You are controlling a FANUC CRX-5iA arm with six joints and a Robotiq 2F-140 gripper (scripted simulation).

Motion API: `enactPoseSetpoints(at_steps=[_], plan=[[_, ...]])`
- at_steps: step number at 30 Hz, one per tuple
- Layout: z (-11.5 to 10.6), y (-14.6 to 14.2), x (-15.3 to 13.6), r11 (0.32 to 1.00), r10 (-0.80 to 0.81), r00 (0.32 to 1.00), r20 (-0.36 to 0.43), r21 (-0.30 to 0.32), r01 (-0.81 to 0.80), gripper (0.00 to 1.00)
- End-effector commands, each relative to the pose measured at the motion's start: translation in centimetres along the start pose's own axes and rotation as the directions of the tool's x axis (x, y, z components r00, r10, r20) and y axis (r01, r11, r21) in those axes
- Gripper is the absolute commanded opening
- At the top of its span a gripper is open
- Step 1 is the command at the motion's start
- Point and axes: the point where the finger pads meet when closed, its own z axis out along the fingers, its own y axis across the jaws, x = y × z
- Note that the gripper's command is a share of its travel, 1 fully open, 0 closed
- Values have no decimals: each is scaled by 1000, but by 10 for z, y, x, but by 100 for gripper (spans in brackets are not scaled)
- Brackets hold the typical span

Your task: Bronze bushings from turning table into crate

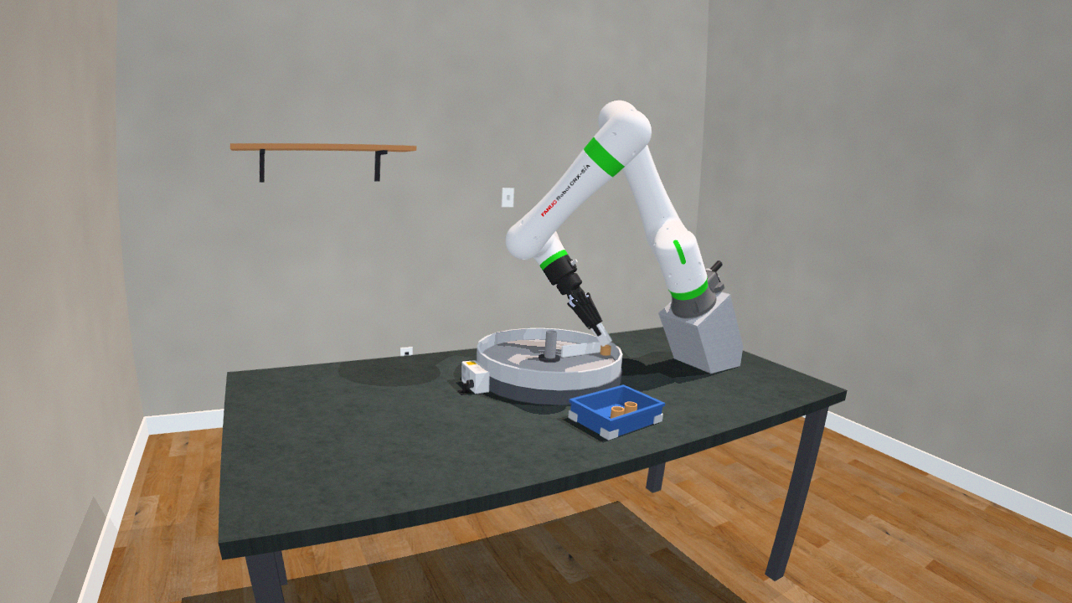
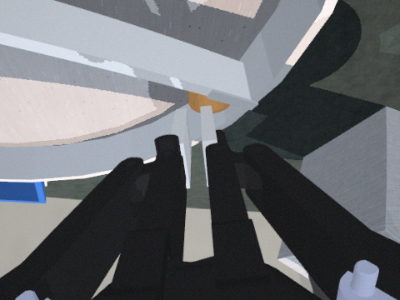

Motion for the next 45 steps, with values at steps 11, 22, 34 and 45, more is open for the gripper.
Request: enactPoseSetpoints(at_steps=[11, 22, 34, 45], plan=[[5, 0, 5, 1000, 0, 1000, 0, 0, 0, 6], [8, 0, 7, 1000, 0, 1000, 0, 0, 0, 6], [8, 0, 7, 1000, 0, 1000, 0, 0, 0, 6], [8, 0, 7, 1000, 0, 1000, 0, 0, 0, 6]])
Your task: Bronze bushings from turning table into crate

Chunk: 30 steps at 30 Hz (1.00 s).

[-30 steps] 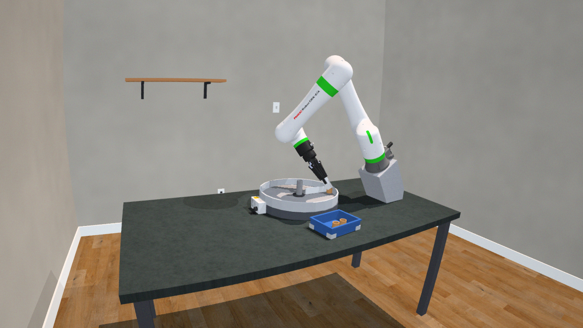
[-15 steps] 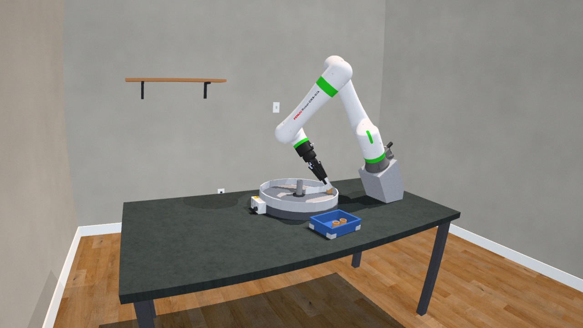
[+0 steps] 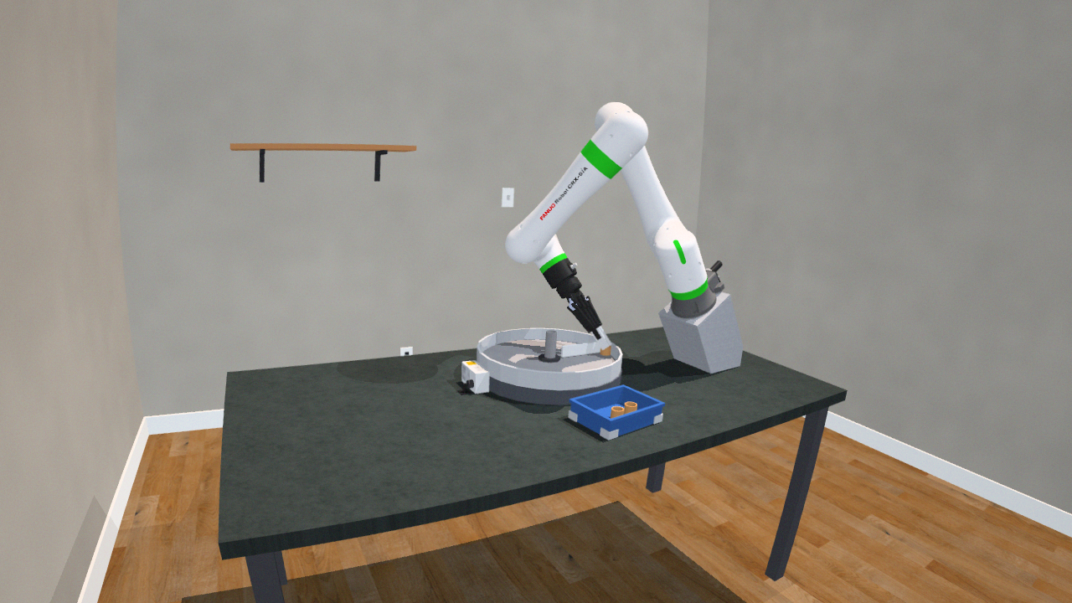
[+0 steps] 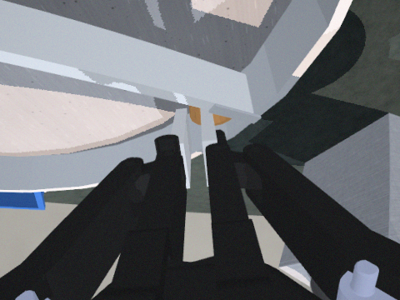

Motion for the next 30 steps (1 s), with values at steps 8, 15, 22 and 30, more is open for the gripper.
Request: enactPoseSetpoints(at_steps=[8, 15, 22, 30], plan=[[0, 0, 0, 1000, 0, 1000, 0, 0, 0, 0], [0, 0, 0, 1000, 0, 1000, 0, 0, 0, 0], [0, 0, 0, 1000, 0, 1000, 0, 0, 0, 0], [0, 0, 0, 1000, 0, 1000, 0, 0, 0, 0]])
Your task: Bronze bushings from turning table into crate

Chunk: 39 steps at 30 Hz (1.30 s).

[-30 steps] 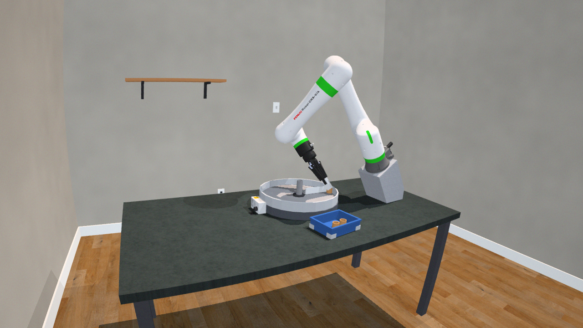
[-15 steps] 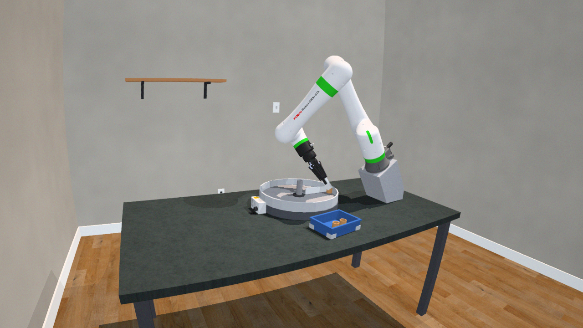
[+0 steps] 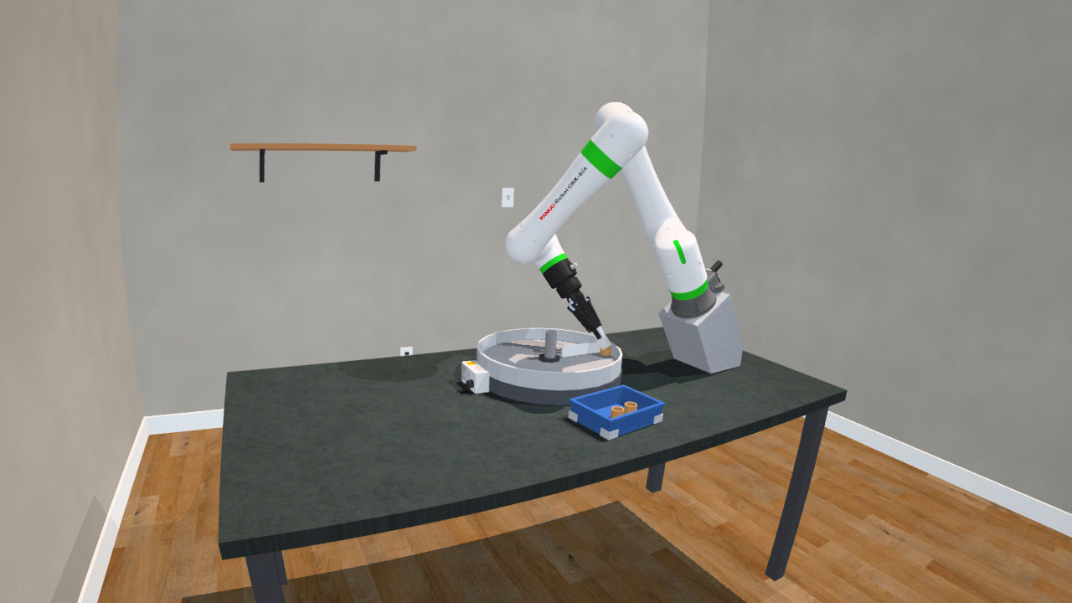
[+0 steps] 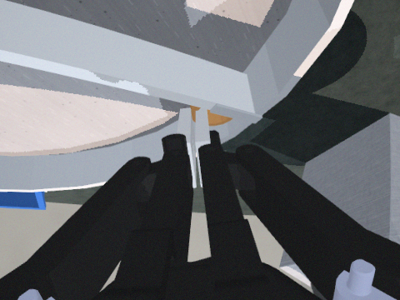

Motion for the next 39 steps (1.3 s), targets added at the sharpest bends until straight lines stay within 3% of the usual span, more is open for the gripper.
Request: enactPoseSetpoints(at_steps=[1, 27, 39], plan=[[0, 1, 0, 1000, 0, 1000, 0, -2, 0, 0], [-1, 1, -1, 1000, 0, 1000, 0, -2, 0, 0], [-25, 1, -20, 1000, 0, 1000, 0, -1, 0, 0]])
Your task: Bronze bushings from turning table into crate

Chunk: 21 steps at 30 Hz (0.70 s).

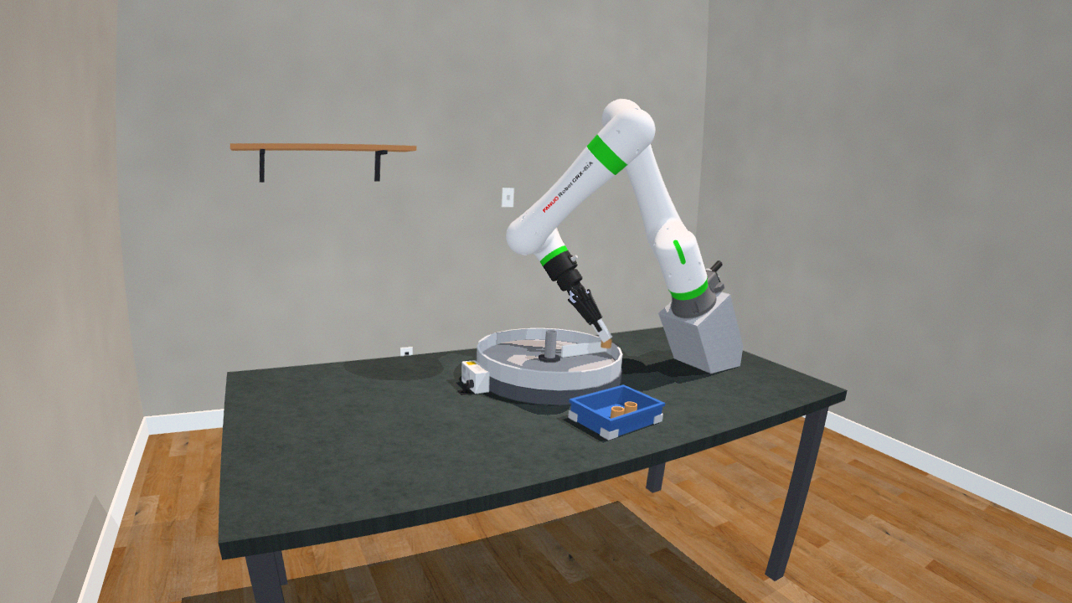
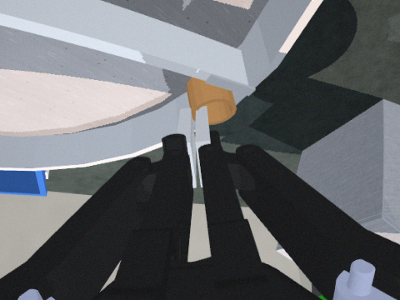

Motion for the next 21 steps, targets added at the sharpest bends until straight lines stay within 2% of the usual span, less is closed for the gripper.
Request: enactPoseSetpoints(at_steps=[1, 16, 21], plan=[[-7, 0, -5, 1000, 0, 1000, 0, -1, 0, 0], [-56, 1, -47, 1000, 0, 1000, 0, -1, 0, 0], [-63, 1, -53, 1000, 0, 1000, 0, -1, 0, 0]])
